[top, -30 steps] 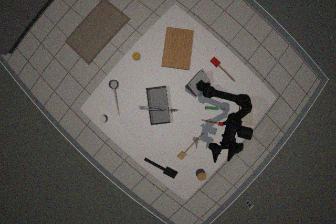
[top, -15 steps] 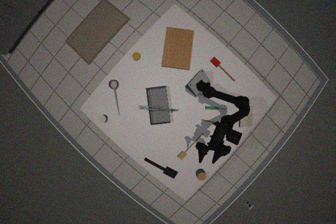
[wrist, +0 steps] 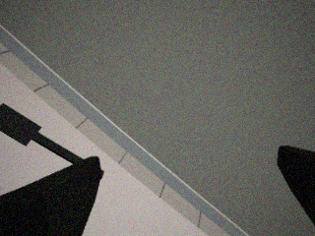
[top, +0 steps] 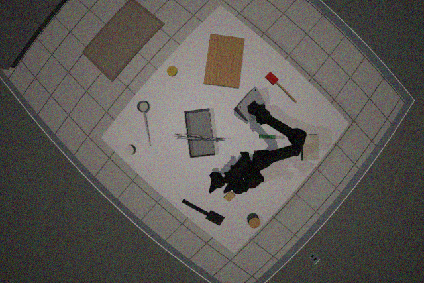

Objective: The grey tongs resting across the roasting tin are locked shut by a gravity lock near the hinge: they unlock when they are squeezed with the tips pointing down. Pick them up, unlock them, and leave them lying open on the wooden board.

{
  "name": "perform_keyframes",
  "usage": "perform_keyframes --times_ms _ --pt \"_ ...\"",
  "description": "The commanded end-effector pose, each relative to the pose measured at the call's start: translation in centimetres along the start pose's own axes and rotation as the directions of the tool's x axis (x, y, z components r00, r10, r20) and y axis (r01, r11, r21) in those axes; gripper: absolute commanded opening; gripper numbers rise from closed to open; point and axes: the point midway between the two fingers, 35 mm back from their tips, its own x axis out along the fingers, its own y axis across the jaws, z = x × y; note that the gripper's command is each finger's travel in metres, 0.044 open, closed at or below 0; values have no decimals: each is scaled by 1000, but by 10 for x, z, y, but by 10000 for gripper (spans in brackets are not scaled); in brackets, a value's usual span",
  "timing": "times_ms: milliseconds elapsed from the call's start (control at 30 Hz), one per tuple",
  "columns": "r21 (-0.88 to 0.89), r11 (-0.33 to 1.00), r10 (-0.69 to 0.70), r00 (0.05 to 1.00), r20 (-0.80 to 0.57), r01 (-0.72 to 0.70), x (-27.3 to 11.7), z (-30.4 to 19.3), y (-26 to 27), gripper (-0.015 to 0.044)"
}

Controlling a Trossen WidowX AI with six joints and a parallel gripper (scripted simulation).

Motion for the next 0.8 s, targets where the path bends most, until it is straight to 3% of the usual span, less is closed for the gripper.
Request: perform_keyframes --times_ms 0,433,767 --pt "-197 978 29 983 -182 -65 31 -66 -17 440" --pt "-456 796 166 868 -468 -398 60 -185 -20 440" --pt "-519 505 324 709 -626 -690 63 -272 -3 440"
